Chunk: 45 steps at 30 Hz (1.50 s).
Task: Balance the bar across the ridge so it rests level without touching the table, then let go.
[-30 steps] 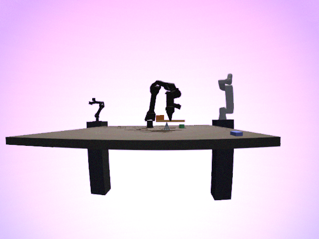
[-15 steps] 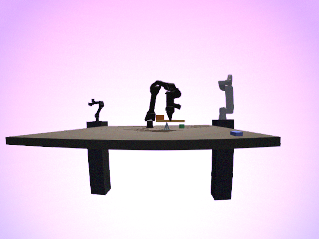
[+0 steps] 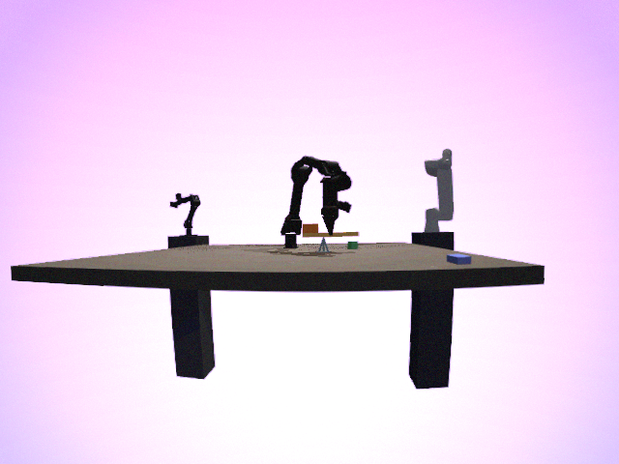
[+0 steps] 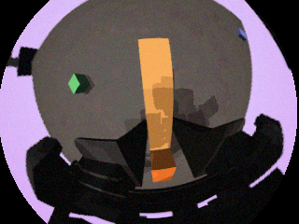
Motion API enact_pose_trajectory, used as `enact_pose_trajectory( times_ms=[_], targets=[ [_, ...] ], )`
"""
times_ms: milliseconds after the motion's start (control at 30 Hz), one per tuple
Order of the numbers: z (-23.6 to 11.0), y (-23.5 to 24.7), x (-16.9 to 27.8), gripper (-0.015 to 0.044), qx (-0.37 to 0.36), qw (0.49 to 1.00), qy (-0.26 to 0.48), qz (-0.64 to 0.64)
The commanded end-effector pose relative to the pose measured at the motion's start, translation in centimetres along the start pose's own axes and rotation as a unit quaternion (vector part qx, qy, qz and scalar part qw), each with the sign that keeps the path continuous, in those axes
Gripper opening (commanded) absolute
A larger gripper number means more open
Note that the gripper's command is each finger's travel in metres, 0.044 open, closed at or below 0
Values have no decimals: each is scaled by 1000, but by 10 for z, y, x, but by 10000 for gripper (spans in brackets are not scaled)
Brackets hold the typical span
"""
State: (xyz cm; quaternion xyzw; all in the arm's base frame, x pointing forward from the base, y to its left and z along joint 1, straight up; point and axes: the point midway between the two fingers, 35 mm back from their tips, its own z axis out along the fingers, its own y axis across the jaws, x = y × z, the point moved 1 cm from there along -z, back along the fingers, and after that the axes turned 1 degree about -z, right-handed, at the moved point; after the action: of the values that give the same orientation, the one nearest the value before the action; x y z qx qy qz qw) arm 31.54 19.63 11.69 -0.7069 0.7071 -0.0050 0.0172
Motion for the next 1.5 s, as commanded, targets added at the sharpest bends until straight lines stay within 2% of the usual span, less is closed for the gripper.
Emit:
enact_pose_trajectory(
  times_ms=[0, 933, 1267, 1367, 1467],
  targets=[
    [0, 0, 0, 170, 0, 1000, 0, 0],
    [0, 0, 0, 185, 0, 1000, 0, 0],
    [0, 0, 0, 440, 0, 1000, 0, 0],
    [-2, 0, 0, 440, 0, 1000, 0, 0],
    [-27, -3, -2, 440, 3, 1000, -2, 0]
  ],
)
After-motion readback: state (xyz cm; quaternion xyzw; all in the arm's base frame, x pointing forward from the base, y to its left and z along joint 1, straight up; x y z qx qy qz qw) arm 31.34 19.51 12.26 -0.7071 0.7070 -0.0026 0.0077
